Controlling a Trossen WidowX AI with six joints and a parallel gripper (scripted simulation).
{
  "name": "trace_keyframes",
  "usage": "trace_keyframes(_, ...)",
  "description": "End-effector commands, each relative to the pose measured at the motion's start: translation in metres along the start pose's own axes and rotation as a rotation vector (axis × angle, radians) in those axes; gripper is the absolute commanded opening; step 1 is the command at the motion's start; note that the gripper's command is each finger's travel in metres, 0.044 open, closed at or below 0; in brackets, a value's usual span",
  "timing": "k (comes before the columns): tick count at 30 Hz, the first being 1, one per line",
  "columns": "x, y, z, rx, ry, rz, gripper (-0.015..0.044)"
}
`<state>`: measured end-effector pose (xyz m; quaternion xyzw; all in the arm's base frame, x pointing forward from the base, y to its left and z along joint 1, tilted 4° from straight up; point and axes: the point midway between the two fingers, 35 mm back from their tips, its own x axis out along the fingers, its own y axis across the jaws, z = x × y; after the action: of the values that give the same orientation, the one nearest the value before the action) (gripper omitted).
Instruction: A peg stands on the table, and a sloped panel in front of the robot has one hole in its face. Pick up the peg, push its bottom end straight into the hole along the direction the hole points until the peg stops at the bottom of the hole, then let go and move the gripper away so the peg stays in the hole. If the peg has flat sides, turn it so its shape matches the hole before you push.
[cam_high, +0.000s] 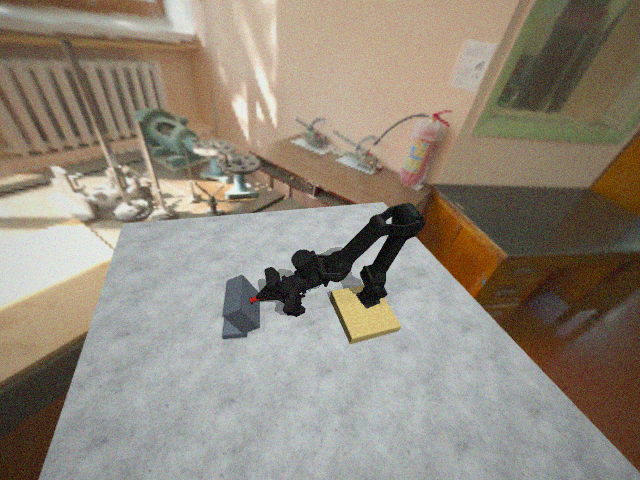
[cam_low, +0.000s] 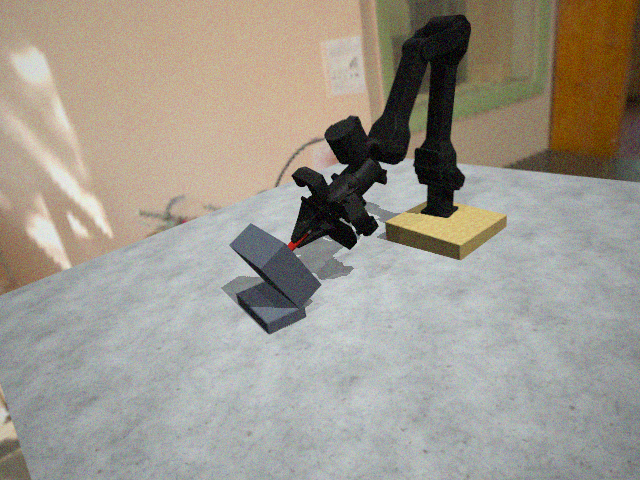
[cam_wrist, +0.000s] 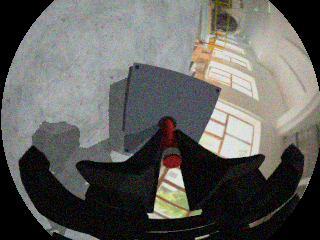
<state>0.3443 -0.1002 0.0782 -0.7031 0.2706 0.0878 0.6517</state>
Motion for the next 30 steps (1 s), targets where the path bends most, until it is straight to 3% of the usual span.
trace_keyframes(1, 0.0033, 0.0015, 0.0006, -0.002, -0.003, 0.004, 0.0000)
trace_keyframes(22, 0.0059, 0.0001, 0.0001, 0.000, 0.000, 0.000, 0.0000)
trace_keyframes(30, 0.0059, 0.0001, 0.0001, 0.000, 0.000, 0.000, 0.0210)
